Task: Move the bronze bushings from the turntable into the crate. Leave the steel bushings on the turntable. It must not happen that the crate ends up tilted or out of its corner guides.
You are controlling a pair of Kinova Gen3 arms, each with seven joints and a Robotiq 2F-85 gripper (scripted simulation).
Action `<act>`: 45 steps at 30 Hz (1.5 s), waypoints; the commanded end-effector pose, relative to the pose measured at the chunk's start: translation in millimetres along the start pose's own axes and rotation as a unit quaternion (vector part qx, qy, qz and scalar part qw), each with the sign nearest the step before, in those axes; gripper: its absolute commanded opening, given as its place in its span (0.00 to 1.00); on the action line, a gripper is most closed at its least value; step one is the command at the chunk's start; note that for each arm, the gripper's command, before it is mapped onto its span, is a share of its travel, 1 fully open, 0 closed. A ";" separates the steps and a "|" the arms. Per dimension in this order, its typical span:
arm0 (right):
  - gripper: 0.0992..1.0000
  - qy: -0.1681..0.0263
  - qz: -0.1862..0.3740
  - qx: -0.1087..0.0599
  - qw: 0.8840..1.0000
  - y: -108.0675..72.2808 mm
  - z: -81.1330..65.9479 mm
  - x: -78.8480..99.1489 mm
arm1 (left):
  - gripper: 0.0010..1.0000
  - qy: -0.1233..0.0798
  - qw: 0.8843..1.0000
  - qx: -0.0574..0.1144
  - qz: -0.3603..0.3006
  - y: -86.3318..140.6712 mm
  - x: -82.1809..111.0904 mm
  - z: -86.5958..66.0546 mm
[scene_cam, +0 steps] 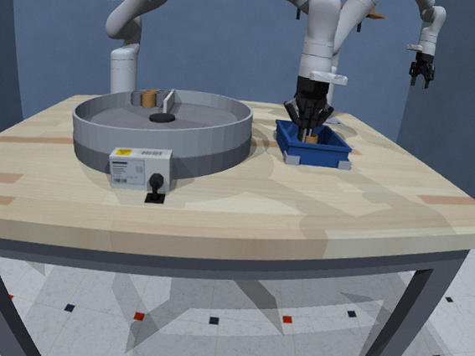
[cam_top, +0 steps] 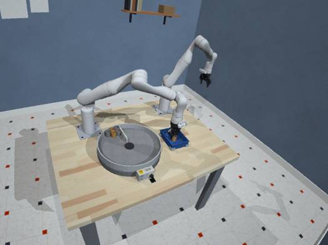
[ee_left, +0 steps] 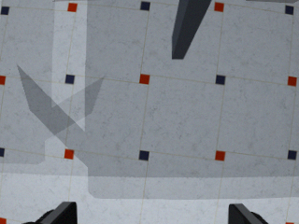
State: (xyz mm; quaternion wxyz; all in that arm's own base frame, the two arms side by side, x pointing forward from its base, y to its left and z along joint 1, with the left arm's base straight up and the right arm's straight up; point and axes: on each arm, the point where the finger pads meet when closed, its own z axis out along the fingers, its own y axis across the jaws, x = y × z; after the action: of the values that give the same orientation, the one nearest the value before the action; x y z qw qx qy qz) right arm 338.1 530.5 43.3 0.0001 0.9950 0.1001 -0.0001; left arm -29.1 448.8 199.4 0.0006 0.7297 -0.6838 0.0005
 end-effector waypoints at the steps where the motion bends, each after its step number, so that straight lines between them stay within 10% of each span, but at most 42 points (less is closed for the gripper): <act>1: 0.00 0.001 0.000 0.001 1.000 -0.6 -1.5 0.5 | 1.00 -0.001 1.000 0.000 0.000 0.0 -0.3 -0.6; 45: 0.14 0.001 0.000 0.001 1.000 -0.6 -1.5 0.5 | 1.00 -0.001 1.000 0.000 0.000 0.0 -0.3 -0.6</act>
State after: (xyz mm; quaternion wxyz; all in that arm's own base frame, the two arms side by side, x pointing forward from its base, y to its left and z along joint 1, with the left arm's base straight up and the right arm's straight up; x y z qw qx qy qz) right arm 338.1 530.5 43.3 0.0000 0.9950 0.1001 -0.0001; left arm -29.1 448.8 199.4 0.0006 0.7297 -0.6838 0.0005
